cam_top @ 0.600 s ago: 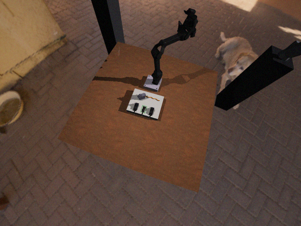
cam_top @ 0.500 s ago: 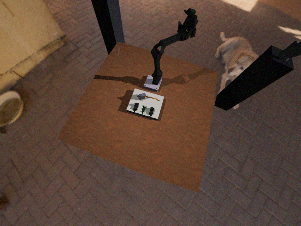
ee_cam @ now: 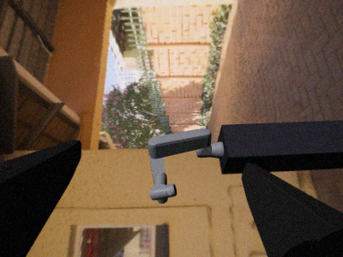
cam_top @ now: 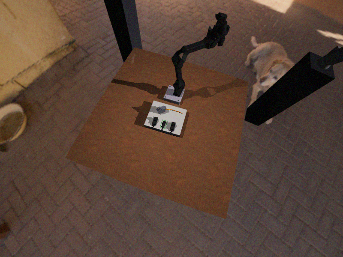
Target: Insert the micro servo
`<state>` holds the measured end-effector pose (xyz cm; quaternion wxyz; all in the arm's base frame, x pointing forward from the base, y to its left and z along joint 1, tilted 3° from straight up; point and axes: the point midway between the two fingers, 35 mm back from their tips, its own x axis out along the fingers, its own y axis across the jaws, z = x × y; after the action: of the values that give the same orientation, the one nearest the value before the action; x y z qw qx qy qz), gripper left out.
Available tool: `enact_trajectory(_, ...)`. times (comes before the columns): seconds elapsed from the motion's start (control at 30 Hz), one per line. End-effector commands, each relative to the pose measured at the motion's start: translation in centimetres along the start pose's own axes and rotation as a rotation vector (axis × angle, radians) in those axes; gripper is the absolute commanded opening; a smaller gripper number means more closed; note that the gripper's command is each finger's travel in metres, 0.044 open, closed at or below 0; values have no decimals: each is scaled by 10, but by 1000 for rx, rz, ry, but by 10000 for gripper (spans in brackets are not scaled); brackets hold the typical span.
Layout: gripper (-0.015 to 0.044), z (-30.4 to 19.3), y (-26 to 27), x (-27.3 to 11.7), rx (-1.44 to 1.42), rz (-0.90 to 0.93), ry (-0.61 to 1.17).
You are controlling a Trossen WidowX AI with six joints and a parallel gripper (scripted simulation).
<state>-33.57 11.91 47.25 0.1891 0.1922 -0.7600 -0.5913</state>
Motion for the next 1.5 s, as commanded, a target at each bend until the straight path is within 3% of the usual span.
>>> enact_trajectory(0.0,440,3,5,-10,-50,17,-53)
enact_trajectory(0.9,440,78,4,-122,-279,24,-563)
enact_trajectory(1.47,440,113,-21,-243,-519,-188,-991)
